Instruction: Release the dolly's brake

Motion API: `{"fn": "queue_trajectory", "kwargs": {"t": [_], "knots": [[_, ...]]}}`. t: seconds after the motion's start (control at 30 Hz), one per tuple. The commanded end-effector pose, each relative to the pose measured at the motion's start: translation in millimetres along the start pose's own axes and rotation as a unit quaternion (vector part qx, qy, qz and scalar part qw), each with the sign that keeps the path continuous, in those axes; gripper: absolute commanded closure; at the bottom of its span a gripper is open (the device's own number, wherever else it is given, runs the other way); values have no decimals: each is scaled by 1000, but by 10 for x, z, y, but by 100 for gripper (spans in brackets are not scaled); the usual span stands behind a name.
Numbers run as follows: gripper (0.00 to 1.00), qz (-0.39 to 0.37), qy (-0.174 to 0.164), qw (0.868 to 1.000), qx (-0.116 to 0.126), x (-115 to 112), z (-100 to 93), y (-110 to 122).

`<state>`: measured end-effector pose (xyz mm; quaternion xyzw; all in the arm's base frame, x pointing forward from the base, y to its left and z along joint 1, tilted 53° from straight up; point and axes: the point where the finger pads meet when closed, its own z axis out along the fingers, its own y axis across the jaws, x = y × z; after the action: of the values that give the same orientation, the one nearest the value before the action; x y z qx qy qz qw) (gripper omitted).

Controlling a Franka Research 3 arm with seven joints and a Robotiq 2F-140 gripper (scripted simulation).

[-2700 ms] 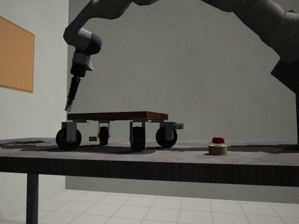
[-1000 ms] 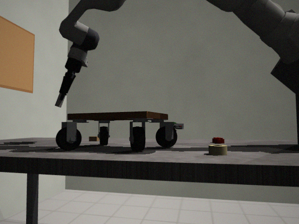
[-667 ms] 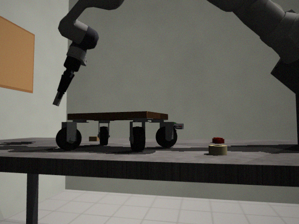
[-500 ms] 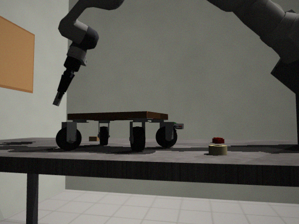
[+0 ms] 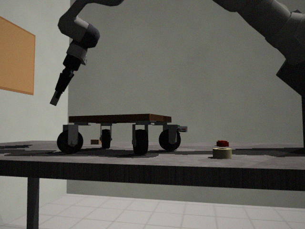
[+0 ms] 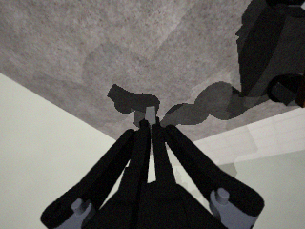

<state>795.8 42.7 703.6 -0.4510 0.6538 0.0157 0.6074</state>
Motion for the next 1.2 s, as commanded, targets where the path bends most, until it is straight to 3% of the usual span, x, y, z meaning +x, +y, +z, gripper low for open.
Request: {"fn": "queue_trajectory", "kwargs": {"t": [0.0, 0.47, 0.5, 1.17], "knots": [[100, -16, -2, 1000, 4, 23, 11, -11], [100, -16, -2, 1000, 4, 23, 11, -11], [100, -50, -15, 998, 23, -165, -51, 22], [100, -50, -15, 998, 23, -165, -51, 22]]}}
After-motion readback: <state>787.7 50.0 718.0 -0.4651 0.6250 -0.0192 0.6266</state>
